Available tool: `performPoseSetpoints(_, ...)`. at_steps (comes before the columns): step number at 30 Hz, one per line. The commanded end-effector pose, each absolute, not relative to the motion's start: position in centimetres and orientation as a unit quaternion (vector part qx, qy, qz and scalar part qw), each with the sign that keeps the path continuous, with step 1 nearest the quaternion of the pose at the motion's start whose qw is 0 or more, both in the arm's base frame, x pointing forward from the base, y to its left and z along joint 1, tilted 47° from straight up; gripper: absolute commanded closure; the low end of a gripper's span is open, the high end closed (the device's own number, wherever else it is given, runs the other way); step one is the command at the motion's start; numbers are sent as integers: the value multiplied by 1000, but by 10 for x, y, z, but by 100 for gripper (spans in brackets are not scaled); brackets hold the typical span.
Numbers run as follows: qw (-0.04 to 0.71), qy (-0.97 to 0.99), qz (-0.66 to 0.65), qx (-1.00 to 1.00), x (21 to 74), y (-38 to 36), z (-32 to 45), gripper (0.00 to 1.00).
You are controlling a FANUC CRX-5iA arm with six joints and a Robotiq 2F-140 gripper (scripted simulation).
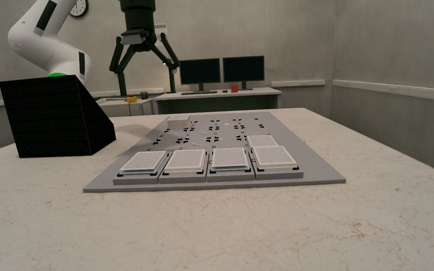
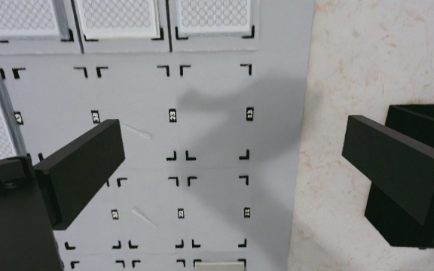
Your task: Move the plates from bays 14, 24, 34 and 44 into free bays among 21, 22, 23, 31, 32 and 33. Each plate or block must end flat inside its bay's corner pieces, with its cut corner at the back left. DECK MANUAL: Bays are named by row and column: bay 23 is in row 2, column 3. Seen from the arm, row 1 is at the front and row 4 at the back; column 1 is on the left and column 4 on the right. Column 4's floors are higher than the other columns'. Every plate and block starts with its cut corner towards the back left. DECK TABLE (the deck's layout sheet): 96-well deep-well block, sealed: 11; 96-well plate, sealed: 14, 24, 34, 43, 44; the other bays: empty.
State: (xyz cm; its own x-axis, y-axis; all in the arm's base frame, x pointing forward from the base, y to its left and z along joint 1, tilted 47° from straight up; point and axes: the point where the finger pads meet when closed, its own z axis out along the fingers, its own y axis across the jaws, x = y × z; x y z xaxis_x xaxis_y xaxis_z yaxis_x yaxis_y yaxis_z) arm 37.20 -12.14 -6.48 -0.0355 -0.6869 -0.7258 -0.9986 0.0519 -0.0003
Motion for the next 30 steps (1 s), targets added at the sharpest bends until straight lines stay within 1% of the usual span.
performPoseSetpoints(1, 287, 666, 271, -633, 372, -134, -76, 0)
performPoseSetpoints(30, 287, 666, 271, -633, 368, -205, -146, 0)
